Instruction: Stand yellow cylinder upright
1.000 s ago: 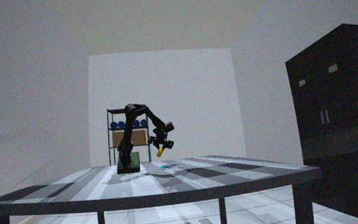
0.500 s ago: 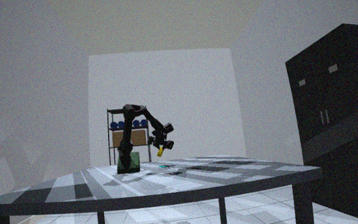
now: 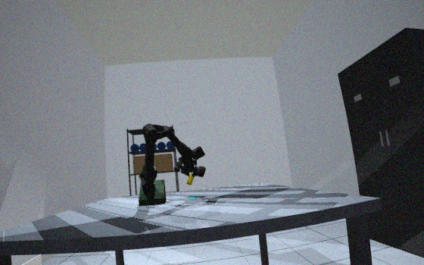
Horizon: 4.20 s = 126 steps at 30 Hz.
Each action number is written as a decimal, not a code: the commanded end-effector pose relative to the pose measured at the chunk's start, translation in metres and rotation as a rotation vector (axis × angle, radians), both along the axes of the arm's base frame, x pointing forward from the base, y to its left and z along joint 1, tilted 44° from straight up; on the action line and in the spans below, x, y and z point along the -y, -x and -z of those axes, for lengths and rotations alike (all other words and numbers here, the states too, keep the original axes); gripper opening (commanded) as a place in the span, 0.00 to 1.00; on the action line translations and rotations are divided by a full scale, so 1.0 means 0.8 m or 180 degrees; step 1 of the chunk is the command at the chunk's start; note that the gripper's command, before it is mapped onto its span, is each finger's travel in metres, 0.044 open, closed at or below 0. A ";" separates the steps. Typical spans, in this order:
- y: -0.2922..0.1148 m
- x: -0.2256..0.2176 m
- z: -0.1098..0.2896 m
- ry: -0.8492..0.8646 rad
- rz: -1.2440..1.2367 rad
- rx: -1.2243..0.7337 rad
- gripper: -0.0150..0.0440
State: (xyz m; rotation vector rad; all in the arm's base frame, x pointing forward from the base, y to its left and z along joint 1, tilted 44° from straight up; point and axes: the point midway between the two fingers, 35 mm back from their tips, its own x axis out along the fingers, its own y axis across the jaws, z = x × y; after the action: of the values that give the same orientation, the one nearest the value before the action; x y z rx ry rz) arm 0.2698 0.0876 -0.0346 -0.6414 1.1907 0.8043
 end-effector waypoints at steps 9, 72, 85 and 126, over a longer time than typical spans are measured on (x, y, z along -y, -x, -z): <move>0.002 0.001 -0.005 -0.0198 -0.0091 0.0197 0.43; 0.018 0.010 -0.045 -0.0885 -0.0623 0.1529 0.43; 0.019 0.010 -0.046 -0.0889 -0.0630 0.1544 0.43; 0.036 0.096 0.043 -0.0866 -0.0620 0.1519 0.43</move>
State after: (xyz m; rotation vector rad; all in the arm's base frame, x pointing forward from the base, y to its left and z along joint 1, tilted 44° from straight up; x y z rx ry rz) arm 0.2416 0.0145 -0.0655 -0.6805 0.5835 0.8941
